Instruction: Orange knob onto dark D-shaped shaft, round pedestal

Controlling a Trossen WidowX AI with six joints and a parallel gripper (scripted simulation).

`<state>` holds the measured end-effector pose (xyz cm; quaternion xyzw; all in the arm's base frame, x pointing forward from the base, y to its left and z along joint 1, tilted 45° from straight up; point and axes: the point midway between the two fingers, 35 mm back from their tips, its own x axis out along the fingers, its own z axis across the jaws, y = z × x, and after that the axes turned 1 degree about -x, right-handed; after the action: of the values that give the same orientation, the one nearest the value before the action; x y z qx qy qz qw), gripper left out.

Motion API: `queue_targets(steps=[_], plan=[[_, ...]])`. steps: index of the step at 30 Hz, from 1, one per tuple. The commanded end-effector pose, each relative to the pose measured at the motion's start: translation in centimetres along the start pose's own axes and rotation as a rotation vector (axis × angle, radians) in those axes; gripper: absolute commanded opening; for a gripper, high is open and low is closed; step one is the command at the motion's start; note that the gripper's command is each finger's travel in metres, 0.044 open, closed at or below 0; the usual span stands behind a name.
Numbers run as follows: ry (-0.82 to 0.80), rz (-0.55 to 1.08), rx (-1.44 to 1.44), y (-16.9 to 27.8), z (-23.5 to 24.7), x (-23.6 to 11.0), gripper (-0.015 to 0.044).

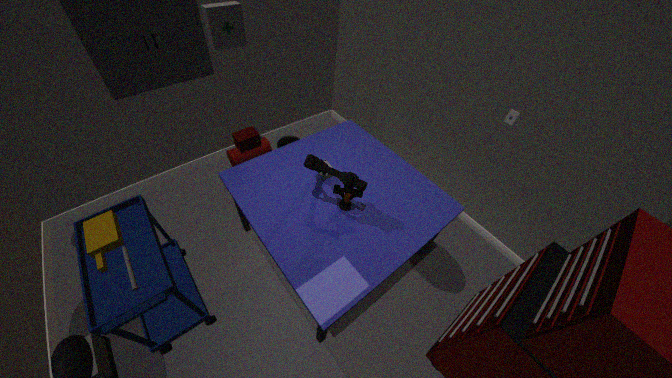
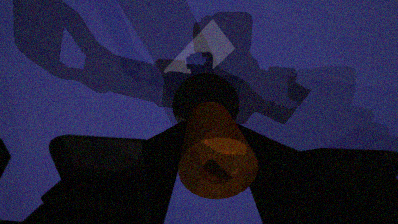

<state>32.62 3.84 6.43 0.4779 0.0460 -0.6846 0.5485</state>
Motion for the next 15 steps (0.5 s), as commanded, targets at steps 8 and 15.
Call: queue_targets(steps=[8, 15], plan=[[0.003, -0.001, -0.034, -0.04, 0.12, 0.1, 0.0], [0.003, -0.001, -0.034, 0.09, 0.14, 0.26, 0.0]])
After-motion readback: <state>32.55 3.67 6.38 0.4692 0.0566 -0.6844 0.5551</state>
